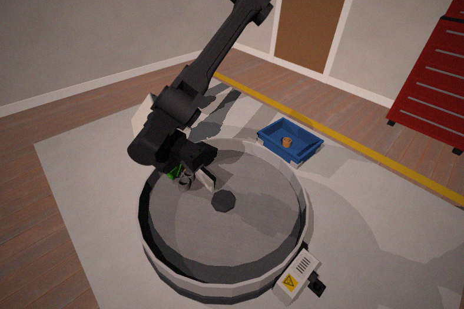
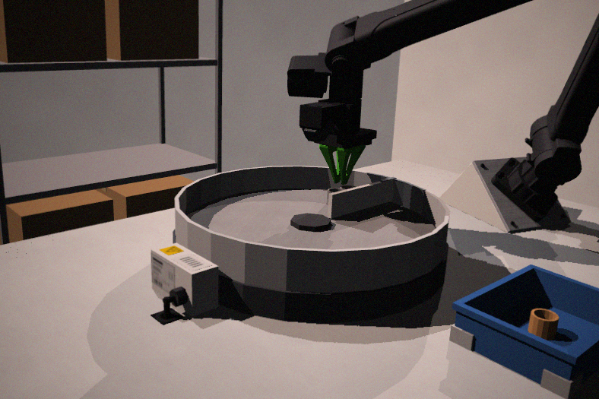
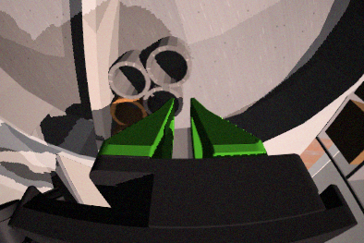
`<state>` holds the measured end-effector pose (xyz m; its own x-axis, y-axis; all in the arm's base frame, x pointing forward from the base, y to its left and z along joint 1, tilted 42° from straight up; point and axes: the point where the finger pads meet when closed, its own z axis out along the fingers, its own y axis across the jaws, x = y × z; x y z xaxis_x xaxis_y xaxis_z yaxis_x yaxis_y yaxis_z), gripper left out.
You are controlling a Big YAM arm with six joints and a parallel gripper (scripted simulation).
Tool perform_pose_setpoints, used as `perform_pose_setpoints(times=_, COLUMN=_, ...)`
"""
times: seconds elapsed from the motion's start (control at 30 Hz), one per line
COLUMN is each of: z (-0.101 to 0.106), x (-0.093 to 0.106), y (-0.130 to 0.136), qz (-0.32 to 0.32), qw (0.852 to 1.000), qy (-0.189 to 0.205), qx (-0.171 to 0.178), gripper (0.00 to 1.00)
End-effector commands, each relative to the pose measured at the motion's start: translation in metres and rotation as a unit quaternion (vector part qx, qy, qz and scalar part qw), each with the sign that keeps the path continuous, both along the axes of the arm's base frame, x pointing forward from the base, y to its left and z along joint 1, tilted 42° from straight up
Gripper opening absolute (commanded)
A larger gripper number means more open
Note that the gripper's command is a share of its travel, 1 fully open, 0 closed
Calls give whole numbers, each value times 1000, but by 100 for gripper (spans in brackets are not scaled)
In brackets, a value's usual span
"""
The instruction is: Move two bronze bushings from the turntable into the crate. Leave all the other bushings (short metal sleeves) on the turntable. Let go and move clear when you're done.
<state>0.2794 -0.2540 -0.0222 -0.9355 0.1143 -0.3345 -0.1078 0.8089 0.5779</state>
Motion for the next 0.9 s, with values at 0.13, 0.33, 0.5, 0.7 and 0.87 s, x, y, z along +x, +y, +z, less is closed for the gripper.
perform_pose_setpoints(times=0.13, z=8, x=-1, y=-6, qz=-9, qw=1000, qy=-7, qx=-12, gripper=13)
perform_pose_setpoints(times=0.33, z=8, x=-1, y=-6, qz=-9, qw=1000, qy=-7, qx=-12, gripper=13)
perform_pose_setpoints(times=0.5, z=8, x=-1, y=-6, qz=-9, qw=1000, qy=-7, qx=-12, gripper=13)
perform_pose_setpoints(times=0.7, z=8, x=-1, y=-6, qz=-9, qw=1000, qy=-7, qx=-12, gripper=13)
perform_pose_setpoints(times=0.87, z=8, x=-4, y=-5, qz=-10, qw=1000, qy=-8, qx=-14, gripper=13)
